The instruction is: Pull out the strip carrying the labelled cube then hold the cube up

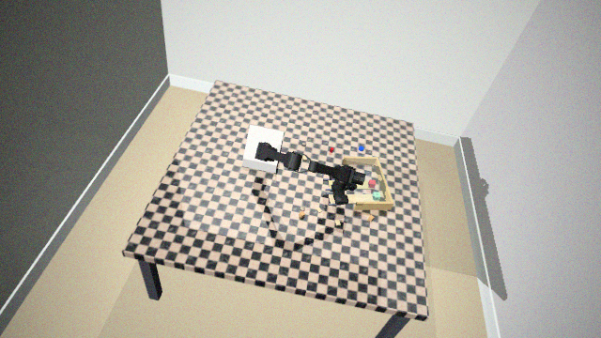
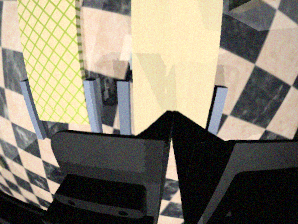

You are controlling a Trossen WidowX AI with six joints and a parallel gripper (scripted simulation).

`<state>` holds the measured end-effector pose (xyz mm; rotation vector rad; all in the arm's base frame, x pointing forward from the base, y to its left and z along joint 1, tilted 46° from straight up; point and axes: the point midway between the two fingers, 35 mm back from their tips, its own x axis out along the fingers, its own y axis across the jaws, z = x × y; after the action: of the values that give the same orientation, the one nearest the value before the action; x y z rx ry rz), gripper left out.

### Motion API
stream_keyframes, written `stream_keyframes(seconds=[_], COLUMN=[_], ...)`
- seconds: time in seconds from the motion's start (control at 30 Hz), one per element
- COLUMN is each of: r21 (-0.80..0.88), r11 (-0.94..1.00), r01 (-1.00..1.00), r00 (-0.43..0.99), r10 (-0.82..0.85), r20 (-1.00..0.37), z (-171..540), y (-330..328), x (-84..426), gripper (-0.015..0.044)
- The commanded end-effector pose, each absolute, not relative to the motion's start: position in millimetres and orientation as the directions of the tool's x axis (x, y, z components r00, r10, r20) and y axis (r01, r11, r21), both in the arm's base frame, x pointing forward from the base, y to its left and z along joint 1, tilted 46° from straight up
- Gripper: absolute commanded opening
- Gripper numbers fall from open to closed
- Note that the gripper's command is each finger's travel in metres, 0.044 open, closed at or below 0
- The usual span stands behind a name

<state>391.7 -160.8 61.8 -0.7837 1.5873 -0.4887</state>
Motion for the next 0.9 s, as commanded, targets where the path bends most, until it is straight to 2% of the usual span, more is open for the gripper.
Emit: stream_keyframes(seconds=[0.0,0.87], r21=[-0.701,-0.701], r11=[0.682,0.682], r01=[-0.208,-0.209], r00=[-0.032,-0.032], r10=[-0.721,-0.721], r20=[-0.692,-0.692], z=[61,62], y=[-162,-165], x=[392,377], gripper=[0.0,0.0])
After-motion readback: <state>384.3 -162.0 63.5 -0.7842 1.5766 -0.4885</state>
